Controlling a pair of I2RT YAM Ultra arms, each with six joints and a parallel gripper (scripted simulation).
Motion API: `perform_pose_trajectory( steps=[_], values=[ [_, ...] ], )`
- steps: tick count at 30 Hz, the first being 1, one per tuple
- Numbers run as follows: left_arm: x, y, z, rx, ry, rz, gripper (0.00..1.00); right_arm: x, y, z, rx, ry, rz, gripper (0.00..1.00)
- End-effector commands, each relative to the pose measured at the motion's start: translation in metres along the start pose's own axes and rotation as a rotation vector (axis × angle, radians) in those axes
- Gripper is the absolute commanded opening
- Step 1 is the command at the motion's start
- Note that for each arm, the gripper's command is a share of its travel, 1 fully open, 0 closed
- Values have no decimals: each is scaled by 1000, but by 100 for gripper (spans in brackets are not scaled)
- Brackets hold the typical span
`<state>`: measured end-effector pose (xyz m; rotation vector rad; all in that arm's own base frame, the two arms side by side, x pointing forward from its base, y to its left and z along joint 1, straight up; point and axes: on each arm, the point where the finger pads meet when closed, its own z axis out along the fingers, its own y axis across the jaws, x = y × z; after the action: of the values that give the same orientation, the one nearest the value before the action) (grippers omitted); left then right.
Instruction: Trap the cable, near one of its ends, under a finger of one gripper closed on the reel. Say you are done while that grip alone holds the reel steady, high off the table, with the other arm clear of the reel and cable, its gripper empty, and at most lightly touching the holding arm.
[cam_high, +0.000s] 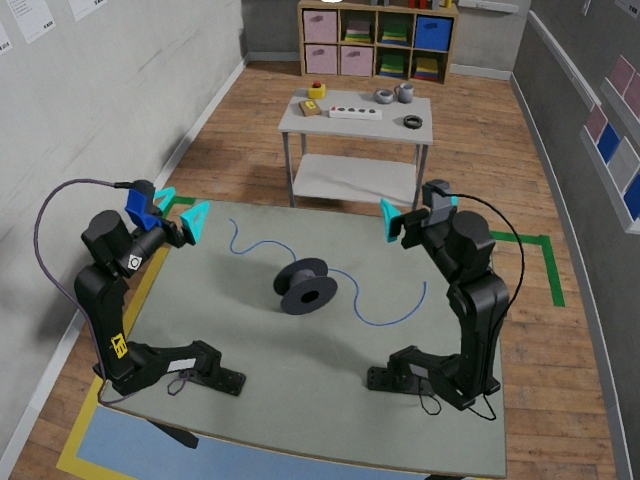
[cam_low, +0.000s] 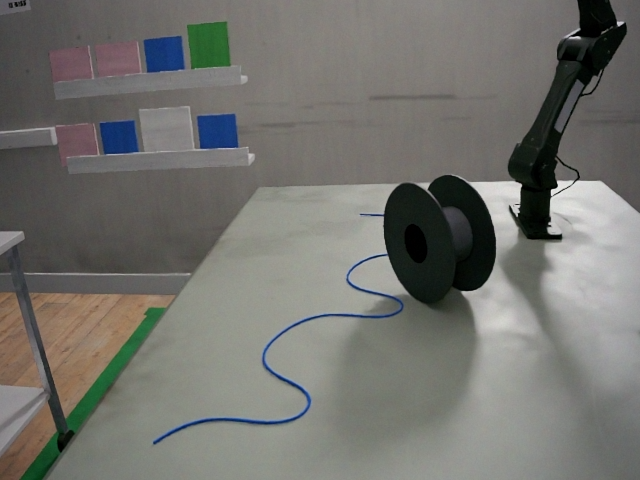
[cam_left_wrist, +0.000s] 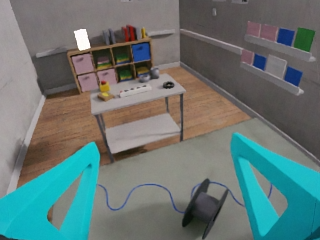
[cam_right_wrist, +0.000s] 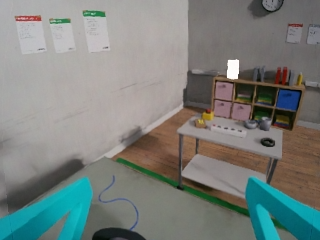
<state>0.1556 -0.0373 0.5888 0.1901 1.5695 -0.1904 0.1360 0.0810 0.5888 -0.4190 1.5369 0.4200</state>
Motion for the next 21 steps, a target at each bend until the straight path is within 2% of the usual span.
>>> perform_pose_trajectory(
  steps=[1,7,19,21],
  values=[
    [-7,2,-11,-13,-28,5,100,-5,1,1,-1,-15,-10,100],
    [-7,6,-11,-40,-28,6,100,-5,0,1,7,-15,-10,100],
    [-7,33,-15,-222,-28,7,100,-5,-8,0,55,-15,-10,100],
    [-7,33,-15,-222,-28,7,100,-5,-8,0,55,-15,-10,100]
  ],
)
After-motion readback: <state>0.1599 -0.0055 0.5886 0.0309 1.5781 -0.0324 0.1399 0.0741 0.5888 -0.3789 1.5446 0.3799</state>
